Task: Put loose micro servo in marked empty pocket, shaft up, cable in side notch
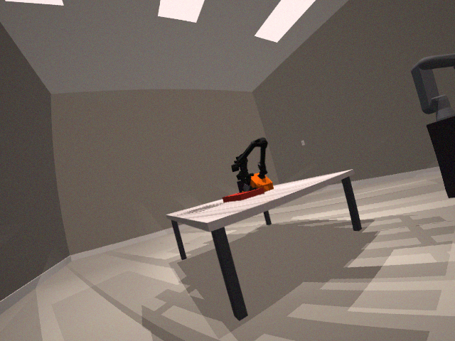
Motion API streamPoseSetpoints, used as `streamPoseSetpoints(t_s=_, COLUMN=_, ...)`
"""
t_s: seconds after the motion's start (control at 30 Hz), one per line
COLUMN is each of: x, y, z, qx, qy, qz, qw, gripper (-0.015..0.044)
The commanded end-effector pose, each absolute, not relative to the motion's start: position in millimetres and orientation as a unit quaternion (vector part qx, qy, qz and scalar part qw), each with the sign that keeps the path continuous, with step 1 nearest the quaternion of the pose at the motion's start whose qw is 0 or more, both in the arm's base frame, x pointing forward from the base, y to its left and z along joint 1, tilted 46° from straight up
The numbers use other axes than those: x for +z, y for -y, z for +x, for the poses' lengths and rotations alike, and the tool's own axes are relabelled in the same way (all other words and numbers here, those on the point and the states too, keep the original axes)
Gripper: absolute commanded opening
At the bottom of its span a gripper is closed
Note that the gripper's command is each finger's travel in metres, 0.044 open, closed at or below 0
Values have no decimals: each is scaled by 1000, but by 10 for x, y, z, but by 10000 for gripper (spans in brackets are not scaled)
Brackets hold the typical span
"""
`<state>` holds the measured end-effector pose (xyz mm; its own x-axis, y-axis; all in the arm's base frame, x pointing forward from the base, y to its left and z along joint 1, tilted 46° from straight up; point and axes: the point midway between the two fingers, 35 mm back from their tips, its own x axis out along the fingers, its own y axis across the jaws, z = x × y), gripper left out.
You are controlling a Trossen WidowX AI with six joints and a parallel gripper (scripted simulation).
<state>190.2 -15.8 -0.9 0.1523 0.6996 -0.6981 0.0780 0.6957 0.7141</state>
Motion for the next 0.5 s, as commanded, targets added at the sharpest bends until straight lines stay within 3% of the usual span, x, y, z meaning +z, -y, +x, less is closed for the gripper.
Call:
streamPoseSetpoints(t_s=0.0, x=-36, y=134, z=1908, qx=224, qy=-610, qz=320, qw=689, gripper=0)
streamPoseSetpoints(t_s=0.47, x=-133, y=34, z=1930, qx=225, qy=-610, qz=320, qw=689, gripper=0)
